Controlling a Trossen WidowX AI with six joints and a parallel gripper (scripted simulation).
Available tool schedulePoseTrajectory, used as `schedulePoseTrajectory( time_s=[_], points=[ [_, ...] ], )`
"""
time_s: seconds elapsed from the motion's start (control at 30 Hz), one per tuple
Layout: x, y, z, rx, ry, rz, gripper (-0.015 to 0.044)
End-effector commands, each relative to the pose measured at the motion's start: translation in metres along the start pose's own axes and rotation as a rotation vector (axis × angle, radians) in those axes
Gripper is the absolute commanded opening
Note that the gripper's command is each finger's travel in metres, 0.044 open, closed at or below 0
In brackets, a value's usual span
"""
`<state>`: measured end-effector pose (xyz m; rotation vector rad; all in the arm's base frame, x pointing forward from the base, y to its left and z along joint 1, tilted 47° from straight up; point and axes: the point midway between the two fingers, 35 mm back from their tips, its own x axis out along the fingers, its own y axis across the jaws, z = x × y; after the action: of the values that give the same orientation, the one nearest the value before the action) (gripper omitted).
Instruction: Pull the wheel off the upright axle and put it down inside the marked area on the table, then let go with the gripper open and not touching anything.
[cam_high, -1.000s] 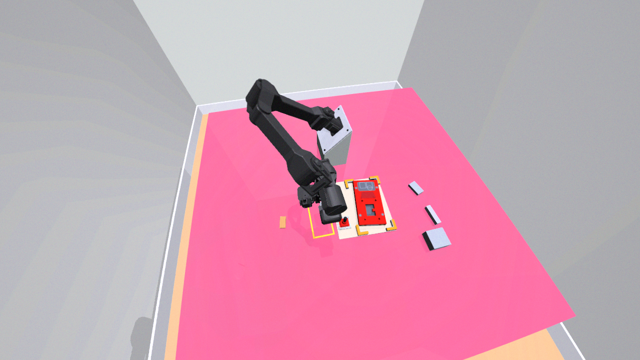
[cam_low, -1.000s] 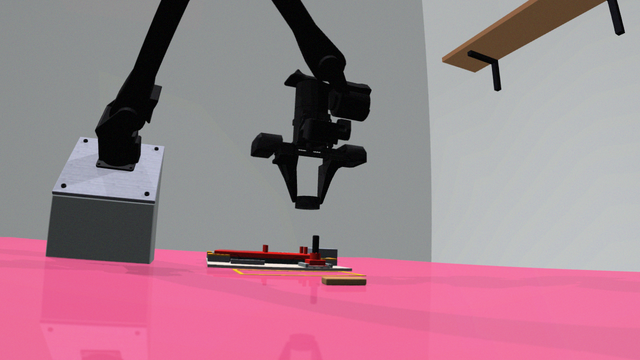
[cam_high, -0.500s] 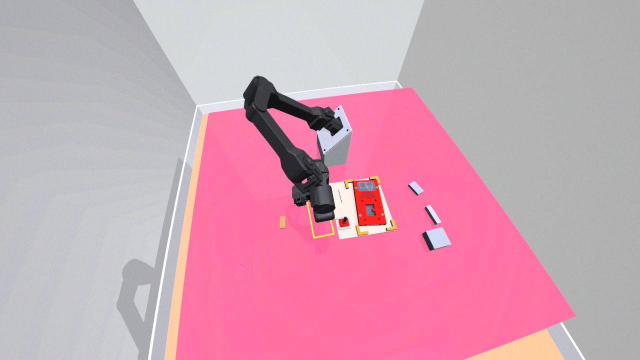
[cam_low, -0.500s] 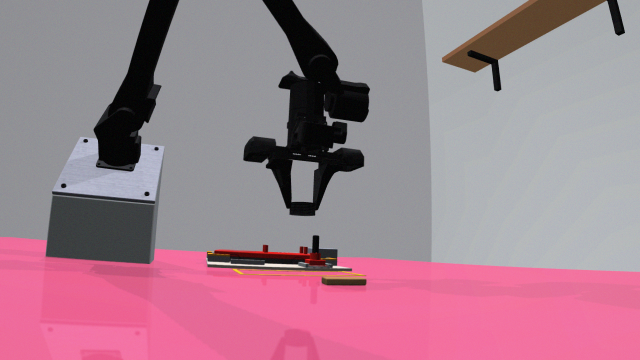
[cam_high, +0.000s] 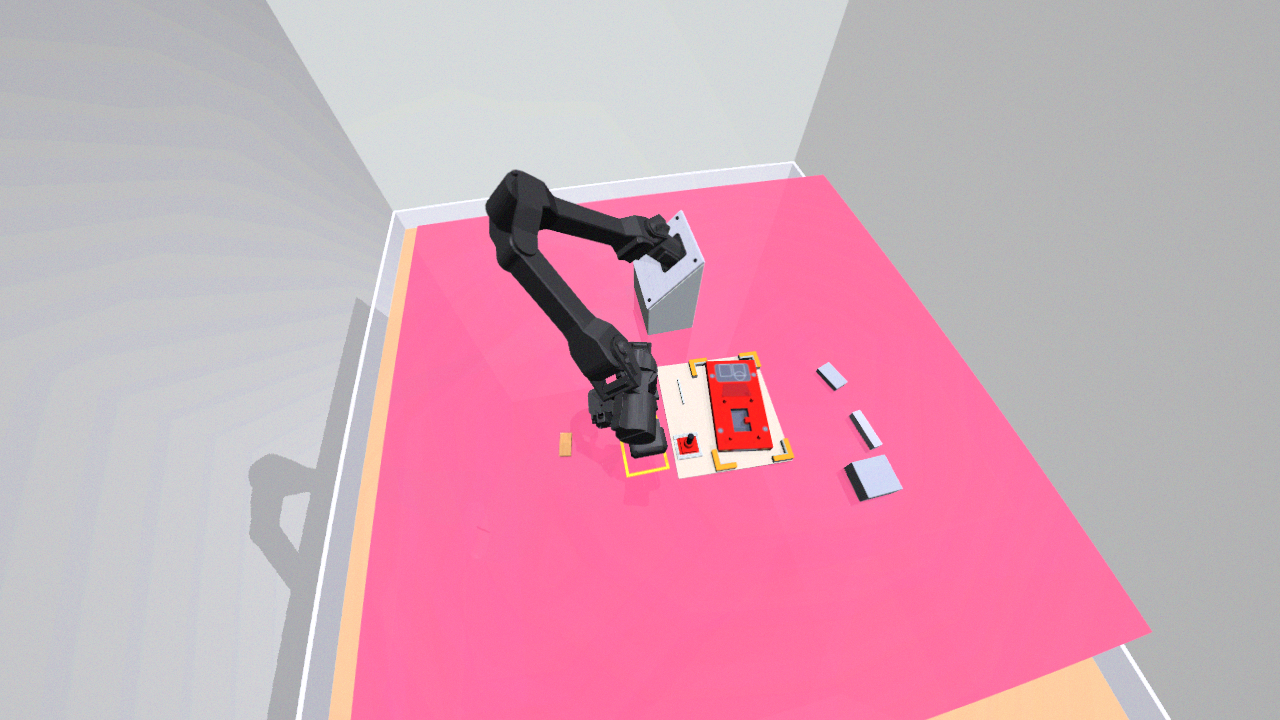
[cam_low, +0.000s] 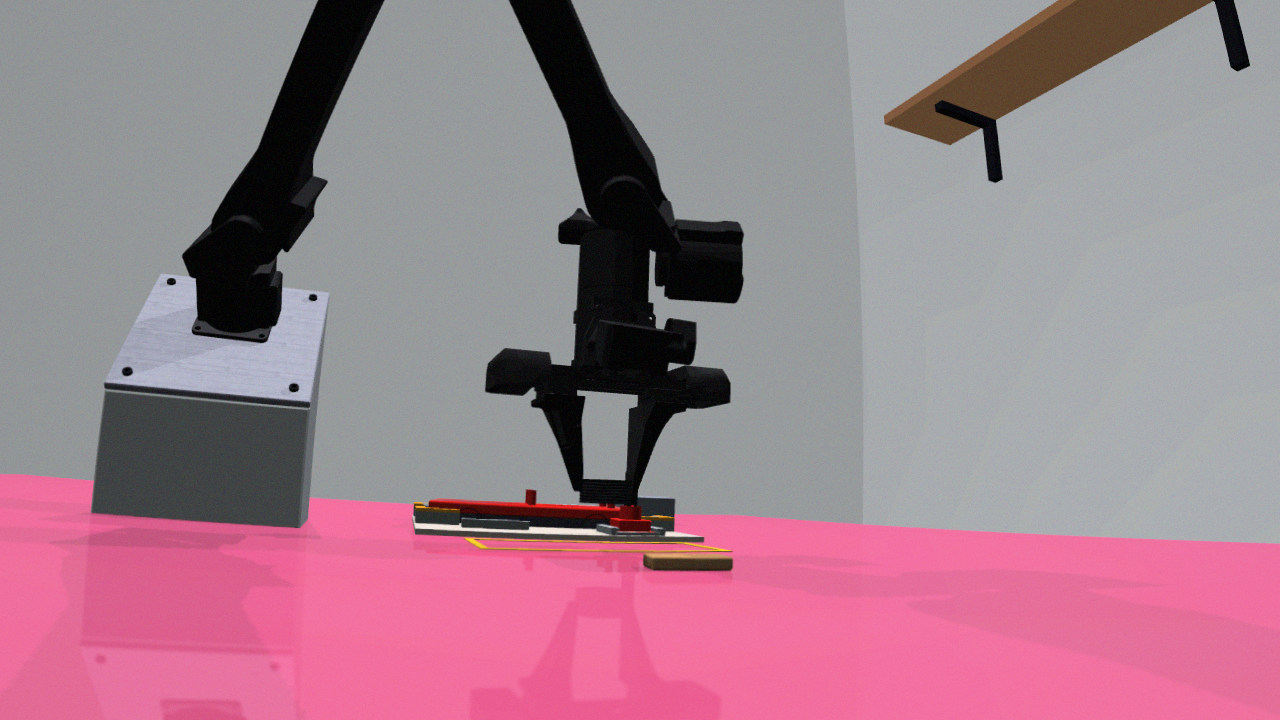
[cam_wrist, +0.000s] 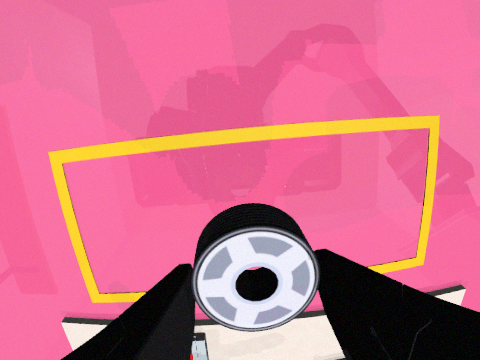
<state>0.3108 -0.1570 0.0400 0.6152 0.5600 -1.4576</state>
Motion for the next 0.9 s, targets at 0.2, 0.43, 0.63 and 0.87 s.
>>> schedulePoseTrajectory(
  time_s=[0.2, 0.43, 0.63, 0.87],
  points=[
    [0.036, -0.006, 0.0, -0.008, -0.002, -0.007, 0.0],
    [0.033, -0.005, 0.001, -0.003, -0.005, -0.007, 0.0131],
    [0.031, -0.005, 0.001, -0.003, -0.005, -0.007, 0.0289],
    [-0.025, -0.004, 0.001, -0.007, 0.001, -0.006, 0.03]
  ],
)
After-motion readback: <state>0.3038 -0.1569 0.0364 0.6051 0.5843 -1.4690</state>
